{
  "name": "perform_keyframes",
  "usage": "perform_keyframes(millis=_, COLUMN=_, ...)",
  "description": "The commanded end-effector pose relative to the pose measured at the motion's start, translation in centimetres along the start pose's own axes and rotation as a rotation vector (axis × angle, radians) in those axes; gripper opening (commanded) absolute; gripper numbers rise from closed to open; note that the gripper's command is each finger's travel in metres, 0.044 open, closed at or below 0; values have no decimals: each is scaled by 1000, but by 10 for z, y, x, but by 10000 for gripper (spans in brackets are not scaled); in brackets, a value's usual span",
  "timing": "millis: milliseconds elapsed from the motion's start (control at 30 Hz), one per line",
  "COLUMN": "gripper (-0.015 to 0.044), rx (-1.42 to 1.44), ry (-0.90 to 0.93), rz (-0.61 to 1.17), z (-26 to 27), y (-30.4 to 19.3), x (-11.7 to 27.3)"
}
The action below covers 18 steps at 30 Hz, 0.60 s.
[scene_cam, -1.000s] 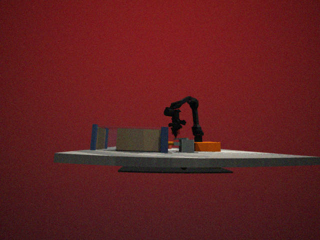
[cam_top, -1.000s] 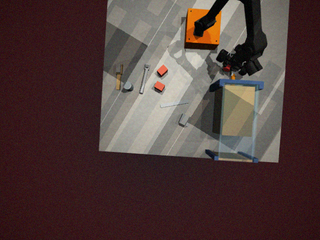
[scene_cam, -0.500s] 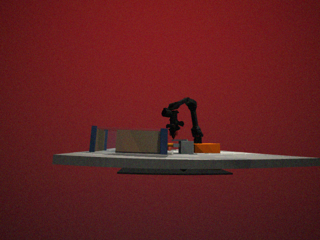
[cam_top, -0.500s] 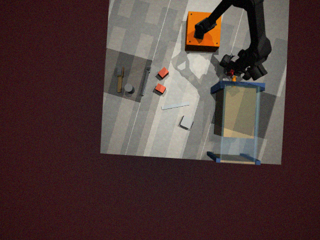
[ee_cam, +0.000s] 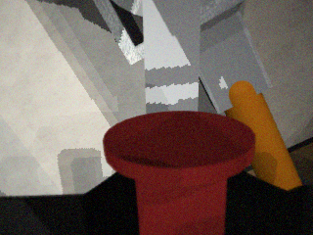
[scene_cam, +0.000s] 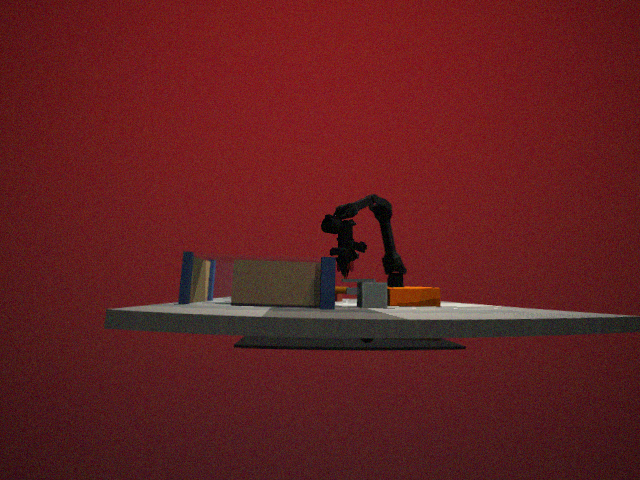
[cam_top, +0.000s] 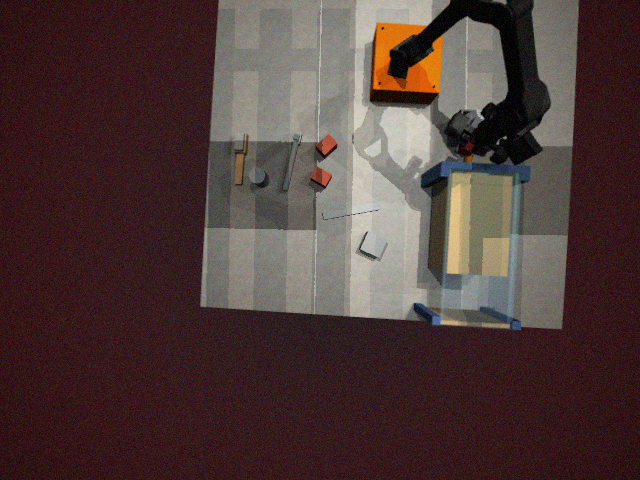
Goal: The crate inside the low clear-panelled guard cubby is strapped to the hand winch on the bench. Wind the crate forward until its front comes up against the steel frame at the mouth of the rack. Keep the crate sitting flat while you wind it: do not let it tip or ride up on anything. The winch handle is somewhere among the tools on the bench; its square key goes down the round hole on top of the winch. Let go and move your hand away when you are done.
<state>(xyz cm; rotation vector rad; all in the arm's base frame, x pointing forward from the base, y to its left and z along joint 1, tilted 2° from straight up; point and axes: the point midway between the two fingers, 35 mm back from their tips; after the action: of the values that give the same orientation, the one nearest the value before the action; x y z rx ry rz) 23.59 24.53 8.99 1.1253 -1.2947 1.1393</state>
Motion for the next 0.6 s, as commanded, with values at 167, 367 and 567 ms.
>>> perform_keyframes(millis=167, gripper=0, rx=7, ry=-36, rz=6, z=-24, y=0, x=4)
perform_keyframes(millis=367, gripper=0, rx=7, ry=-36, rz=5, z=-32, y=1, x=4)
perform_keyframes(millis=567, gripper=0, rx=7, ry=-37, rz=5, z=-40, y=2, x=5)
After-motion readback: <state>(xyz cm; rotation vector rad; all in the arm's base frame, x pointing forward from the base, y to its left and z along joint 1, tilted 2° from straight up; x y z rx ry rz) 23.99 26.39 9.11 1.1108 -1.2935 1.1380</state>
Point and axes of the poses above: the point midway between the two fingers, 35 mm back from their tips, its own x axis back along the fingers, its own z axis across the jaws, y = z × x, and after that the axes turned 11 degrees about x, right-handed
